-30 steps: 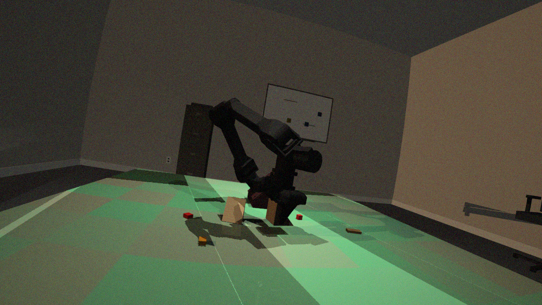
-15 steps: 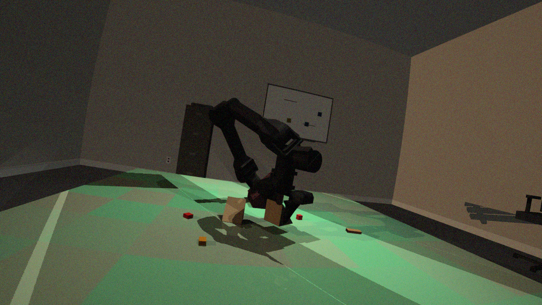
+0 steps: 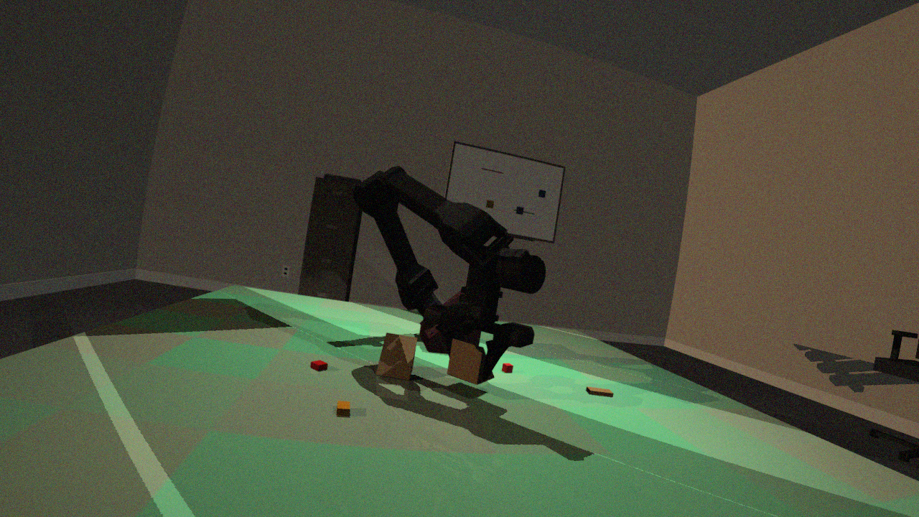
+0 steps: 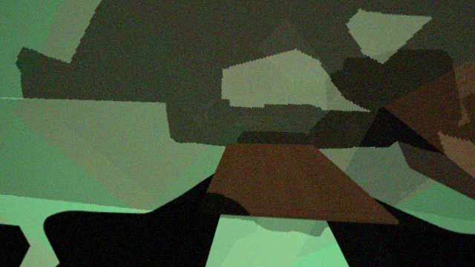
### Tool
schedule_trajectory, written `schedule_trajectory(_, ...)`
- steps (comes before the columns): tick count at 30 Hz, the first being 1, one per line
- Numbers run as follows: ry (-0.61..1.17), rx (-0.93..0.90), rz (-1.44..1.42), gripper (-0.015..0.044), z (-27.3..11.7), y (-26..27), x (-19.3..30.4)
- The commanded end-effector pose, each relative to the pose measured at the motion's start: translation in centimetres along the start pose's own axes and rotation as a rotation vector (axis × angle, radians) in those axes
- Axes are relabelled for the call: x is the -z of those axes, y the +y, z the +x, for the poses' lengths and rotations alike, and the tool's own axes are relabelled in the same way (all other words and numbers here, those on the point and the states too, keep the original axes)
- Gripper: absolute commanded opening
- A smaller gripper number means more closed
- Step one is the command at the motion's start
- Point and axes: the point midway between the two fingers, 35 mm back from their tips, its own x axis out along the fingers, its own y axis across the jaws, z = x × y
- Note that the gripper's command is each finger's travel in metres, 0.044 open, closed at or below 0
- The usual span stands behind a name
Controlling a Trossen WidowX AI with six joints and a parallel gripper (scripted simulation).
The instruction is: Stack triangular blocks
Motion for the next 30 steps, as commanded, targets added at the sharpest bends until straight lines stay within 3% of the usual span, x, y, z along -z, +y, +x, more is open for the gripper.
schedule_trajectory(1, 0.0, 0.001, -0.005, 0.0, 0.5, 0.0, 0.0)
schedule_trajectory(18, 0.0, 0.003, 0.01, 0.0, 2.5, -0.1, 0.0)
schedule_trajectory(30, 0.005, 0.001, 0.012, 0.0315, 2.3, 0.0, 0.1)
